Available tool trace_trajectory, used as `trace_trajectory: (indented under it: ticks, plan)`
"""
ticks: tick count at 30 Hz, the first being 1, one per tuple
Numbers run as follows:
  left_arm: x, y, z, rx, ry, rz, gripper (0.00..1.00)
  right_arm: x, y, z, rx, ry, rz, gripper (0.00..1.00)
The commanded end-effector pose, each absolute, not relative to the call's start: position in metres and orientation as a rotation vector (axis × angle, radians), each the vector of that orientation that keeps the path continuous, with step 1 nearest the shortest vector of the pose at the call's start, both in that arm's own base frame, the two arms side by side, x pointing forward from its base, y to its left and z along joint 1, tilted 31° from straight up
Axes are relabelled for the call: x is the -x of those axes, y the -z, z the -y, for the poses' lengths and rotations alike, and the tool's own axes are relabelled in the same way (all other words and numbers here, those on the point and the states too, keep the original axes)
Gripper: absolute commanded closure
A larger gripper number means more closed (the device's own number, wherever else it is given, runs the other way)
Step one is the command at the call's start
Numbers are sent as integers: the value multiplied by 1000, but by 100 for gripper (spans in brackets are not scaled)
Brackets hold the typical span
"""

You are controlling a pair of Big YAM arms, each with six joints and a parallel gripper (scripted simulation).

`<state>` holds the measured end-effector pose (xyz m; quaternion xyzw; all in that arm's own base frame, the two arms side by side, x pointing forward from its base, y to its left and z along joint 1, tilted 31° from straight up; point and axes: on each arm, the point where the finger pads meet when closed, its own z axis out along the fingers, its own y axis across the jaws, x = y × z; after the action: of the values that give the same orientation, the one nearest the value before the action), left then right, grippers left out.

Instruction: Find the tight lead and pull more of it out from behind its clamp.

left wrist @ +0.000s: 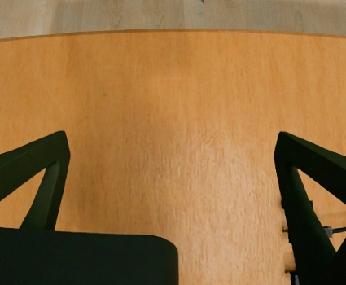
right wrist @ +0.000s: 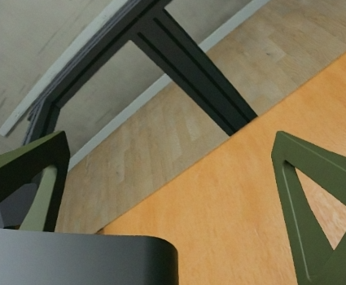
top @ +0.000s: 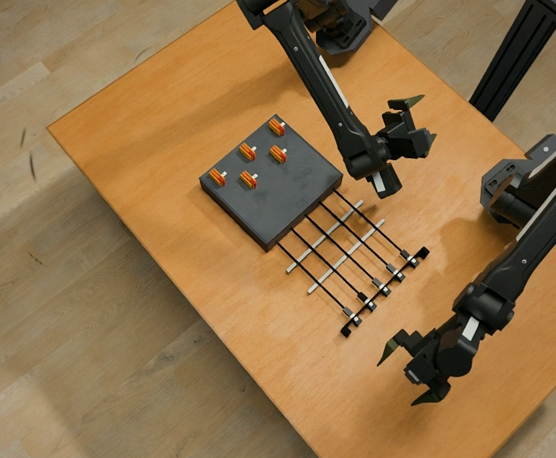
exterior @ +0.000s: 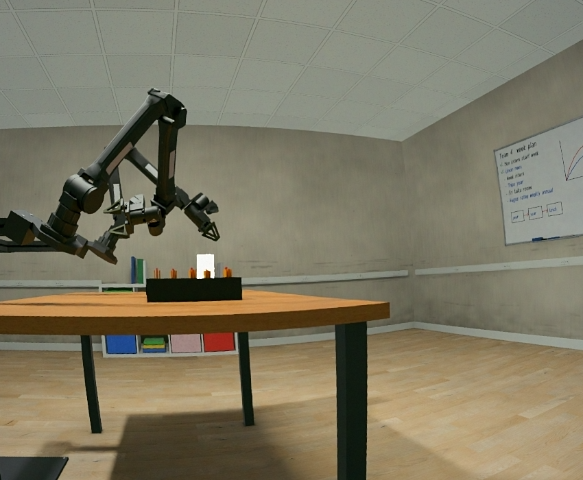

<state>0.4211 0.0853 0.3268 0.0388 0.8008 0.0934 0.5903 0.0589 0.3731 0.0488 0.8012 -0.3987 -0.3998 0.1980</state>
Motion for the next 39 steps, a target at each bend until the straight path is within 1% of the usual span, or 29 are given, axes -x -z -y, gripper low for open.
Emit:
trace_trajectory:
  ticks: [1, 4, 11, 13, 17, 22, 28, 30, 35, 39]
  plan:
    - [-421, -332, -85, -91, -220, -1854, 0, -57, -50, -384, -2304, 1080, 1144, 0]
    - [-421, -332, -85, -91, -220, -1854, 0, -72, -36, -400, -2416, 986, 1224, 0]
    - [-421, -332, -85, -91, -220, -1854, 0, -132, -24, -465, -2827, 681, 1468, 0]
    - [-421, -332, -85, -91, -220, -1854, 0, -132, -24, -465, -2827, 681, 1468, 0]
    - [-421, -332, -85, -91, -220, -1854, 0, -170, -49, -514, -3027, 547, 1707, 0]
    - [-421, -332, -85, -91, -220, -1854, 0, -204, -86, -551, -3157, 447, 2035, 0]
    - [-421, -332, -85, -91, -220, -1854, 0, -237, -153, -584, -3202, 437, 2519, 0]
    - [-421, -332, -85, -91, -220, -1854, 0, -237, -153, -584, -3202, 437, 2519, 0]
    - [-421, -332, -85, -91, -220, -1854, 0, -259, -230, -600, -3075, 575, 3071, 0]
    - [-421, -332, -85, -91, -220, -1854, 0, -268, -270, -597, -2932, 666, 3376, 0]
